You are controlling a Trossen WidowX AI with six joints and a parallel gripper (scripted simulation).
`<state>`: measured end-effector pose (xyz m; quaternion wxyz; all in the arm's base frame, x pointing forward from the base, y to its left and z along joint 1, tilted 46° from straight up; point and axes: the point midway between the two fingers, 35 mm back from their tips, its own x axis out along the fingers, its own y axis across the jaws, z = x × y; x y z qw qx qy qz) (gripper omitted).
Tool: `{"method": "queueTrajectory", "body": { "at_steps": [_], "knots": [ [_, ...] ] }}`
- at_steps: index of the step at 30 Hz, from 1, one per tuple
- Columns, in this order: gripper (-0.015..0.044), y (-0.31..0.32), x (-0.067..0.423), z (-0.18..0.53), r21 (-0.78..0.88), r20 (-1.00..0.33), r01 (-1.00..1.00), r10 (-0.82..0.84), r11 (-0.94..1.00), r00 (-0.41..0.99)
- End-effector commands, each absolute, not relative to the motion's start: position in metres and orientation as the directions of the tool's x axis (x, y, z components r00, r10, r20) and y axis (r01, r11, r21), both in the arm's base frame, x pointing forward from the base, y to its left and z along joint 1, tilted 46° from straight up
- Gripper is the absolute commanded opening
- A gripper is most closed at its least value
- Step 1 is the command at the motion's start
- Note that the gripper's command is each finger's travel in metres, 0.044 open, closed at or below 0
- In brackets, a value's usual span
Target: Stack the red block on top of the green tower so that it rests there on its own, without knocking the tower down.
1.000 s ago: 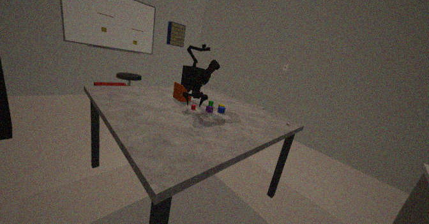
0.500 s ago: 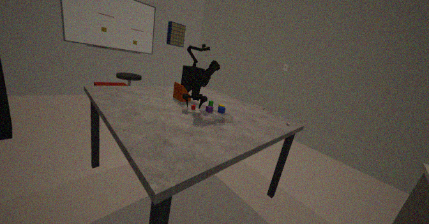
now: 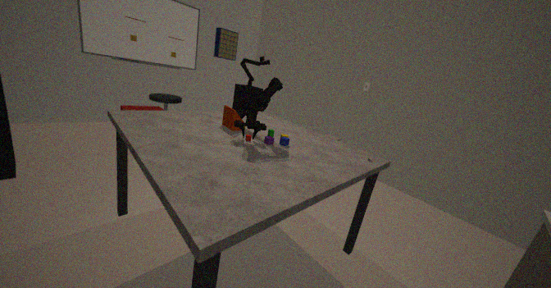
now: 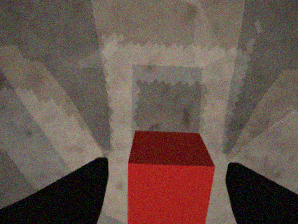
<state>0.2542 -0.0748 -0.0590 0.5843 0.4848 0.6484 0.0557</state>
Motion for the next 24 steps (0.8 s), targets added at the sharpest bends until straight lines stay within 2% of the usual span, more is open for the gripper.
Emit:
{"method": "queueTrajectory", "body": {
  "at_steps": [1,3,9,12,24],
  "knots": [
    [0.0178,-0.074,0.255,-0.059,0.642,-0.7,0.565,0.697,0.518,0.156],
    [0.0125,-0.074,0.255,-0.059,0.642,-0.7,0.565,0.697,0.518,0.156],
    [0.0085,-0.074,0.255,-0.059,0.642,-0.7,0.565,0.697,0.518,0.156],
    [0.0006,-0.079,0.254,-0.055,0.641,-0.7,0.566,0.697,0.518,0.156],
    [0.0,-0.122,0.244,-0.012,0.64,-0.702,0.566,0.695,0.52,0.155]
  ]
}}
